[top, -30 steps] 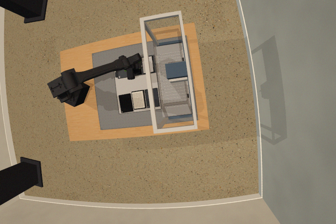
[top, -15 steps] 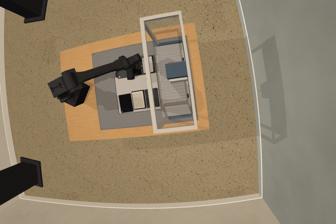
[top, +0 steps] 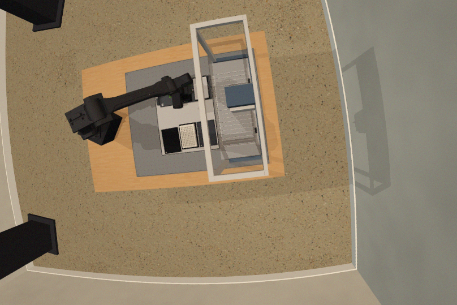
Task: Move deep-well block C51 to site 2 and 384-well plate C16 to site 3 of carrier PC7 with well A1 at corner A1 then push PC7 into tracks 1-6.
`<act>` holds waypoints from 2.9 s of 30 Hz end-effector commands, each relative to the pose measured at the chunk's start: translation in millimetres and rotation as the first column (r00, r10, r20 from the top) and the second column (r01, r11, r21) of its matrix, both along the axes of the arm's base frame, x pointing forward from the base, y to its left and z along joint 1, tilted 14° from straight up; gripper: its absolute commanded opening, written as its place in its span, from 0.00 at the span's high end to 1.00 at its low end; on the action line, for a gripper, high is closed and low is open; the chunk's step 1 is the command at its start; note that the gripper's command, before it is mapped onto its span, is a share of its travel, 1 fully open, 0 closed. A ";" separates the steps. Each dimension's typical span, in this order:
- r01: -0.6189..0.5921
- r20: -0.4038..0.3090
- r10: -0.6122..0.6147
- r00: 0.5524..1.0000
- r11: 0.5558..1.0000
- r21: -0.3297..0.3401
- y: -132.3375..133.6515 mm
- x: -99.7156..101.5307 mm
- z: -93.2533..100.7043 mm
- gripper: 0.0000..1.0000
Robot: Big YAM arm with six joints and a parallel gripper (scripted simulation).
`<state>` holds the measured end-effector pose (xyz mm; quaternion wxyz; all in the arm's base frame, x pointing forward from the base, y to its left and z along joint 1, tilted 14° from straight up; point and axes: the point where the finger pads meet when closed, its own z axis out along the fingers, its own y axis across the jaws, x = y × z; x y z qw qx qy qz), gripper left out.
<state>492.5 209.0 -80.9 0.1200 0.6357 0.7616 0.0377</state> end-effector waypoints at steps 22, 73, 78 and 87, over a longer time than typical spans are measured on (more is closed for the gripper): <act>-0.003 0.026 0.003 1.000 1.000 0.012 5.4 10.6 10.8 0.04; -0.310 0.001 0.311 0.950 0.949 -0.059 9.3 -74.2 90.9 0.20; -0.400 -0.016 0.400 0.916 0.913 -0.081 5.3 -93.8 88.0 0.20; -0.644 -0.078 0.640 0.764 0.753 -0.134 -6.1 -152.6 79.4 0.20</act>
